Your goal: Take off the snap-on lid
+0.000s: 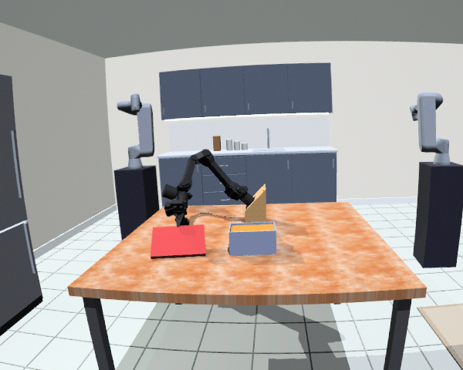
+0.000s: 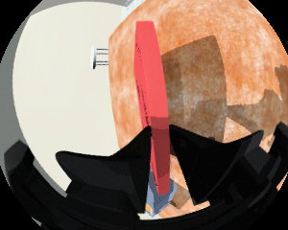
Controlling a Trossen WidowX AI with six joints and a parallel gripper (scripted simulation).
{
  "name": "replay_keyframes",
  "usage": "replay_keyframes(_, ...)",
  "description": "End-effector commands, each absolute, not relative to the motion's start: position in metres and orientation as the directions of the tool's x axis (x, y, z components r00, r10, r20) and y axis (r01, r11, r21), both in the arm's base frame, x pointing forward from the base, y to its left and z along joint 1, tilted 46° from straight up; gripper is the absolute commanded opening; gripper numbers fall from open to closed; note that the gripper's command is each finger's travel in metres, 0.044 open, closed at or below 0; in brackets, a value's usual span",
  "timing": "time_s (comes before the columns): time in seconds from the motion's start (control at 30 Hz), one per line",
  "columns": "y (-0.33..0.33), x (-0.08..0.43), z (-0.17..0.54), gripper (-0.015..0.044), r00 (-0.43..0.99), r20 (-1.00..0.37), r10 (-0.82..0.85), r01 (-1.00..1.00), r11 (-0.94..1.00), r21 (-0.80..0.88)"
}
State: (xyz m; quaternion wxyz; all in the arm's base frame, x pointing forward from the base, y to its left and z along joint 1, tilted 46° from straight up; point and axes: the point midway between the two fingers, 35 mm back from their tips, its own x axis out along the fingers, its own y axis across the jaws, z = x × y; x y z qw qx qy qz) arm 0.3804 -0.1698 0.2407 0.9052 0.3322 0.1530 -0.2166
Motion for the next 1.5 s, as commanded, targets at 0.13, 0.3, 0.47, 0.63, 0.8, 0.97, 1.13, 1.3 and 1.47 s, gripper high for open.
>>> replay_keyframes(0.13,-0.18,0.38,0.228,0.0,0.846,-0.44,-0.303,0.516,0.675,0.528)
replay_keyframes(0.3,-0.182,0.381,0.225,0.0,0.845,-0.44,-0.303,0.516,0.675,0.528)
replay_keyframes(0.47,-0.185,0.381,0.222,0.0,0.845,-0.44,-0.303,0.516,0.675,0.527)
replay_keyframes(0.63,-0.188,0.382,0.22,0.0,0.845,-0.44,-0.303,0.516,0.675,0.527)
replay_keyframes(0.8,-0.191,0.382,0.217,0.0,0.845,-0.44,-0.303,0.516,0.675,0.527)
replay_keyframes(0.97,-0.188,0.383,0.224,0.0079,0.846,-0.44,-0.303,0.516,0.675,0.527)
replay_keyframes(1.13,-0.188,0.383,0.224,0.021,0.846,-0.44,-0.303,0.516,0.675,0.527)
replay_keyframes(1.3,-0.188,0.382,0.224,0.0301,0.846,-0.44,-0.303,0.516,0.675,0.527)
replay_keyframes(1.47,-0.19,0.372,0.223,0.0433,0.845,-0.44,-0.303,0.516,0.675,0.527)
